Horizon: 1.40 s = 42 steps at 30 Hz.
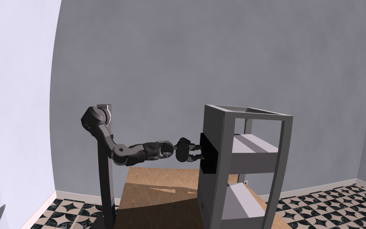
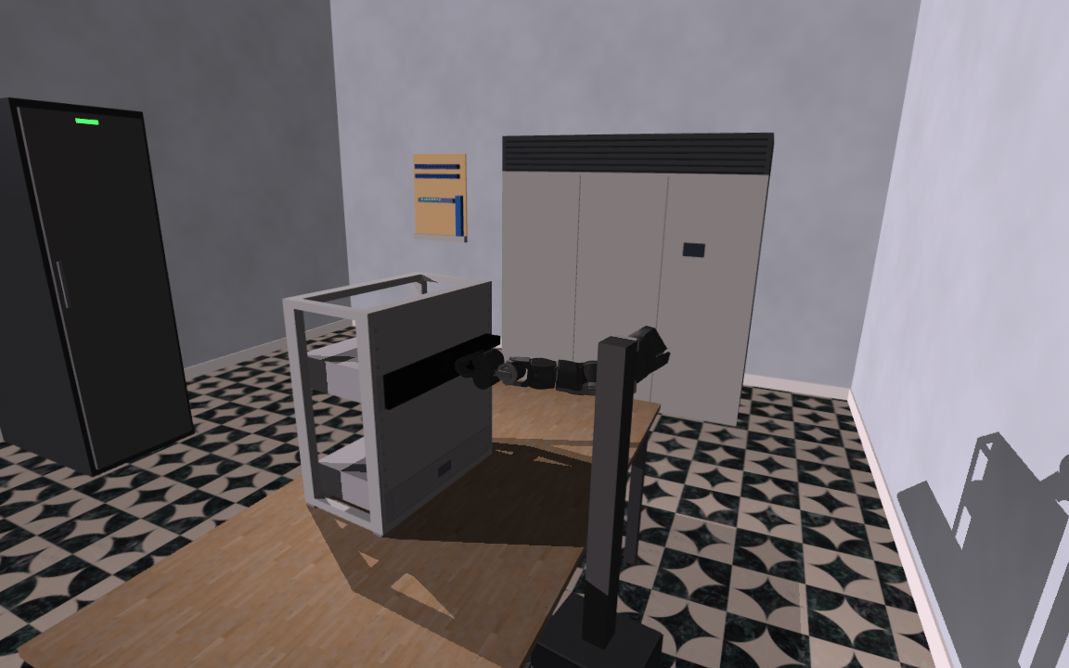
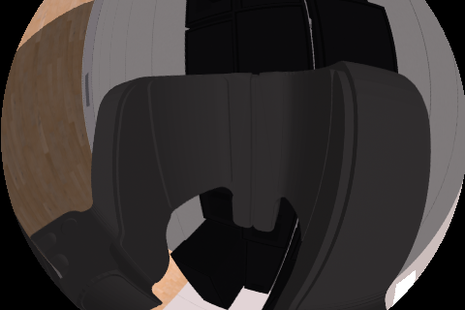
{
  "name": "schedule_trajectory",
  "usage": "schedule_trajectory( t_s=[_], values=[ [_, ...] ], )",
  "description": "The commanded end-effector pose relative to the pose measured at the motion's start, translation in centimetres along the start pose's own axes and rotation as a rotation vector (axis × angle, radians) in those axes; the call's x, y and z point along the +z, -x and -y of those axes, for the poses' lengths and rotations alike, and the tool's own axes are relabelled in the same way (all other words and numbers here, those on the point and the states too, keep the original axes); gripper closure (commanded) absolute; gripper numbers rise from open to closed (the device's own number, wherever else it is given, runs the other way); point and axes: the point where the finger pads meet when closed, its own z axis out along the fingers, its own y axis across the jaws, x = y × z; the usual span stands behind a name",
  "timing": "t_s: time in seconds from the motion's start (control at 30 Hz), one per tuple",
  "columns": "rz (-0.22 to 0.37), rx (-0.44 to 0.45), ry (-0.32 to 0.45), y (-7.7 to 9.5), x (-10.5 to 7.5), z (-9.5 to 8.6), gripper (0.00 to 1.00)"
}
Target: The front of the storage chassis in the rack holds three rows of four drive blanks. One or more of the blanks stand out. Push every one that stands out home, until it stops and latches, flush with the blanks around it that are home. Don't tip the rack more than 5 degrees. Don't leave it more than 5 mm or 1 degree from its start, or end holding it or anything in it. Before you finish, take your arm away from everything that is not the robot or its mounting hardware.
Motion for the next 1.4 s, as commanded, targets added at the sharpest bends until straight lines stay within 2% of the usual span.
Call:
schedule_trajectory(
  t_s=[0.0, 1.37],
  values=[
    [-0.005, -0.003, 0.053, -0.13, 0.25, -1.81, 1.00],
    [-0.005, -0.003, 0.053, -0.20, 0.81, -2.49, 1.00]
  ],
)
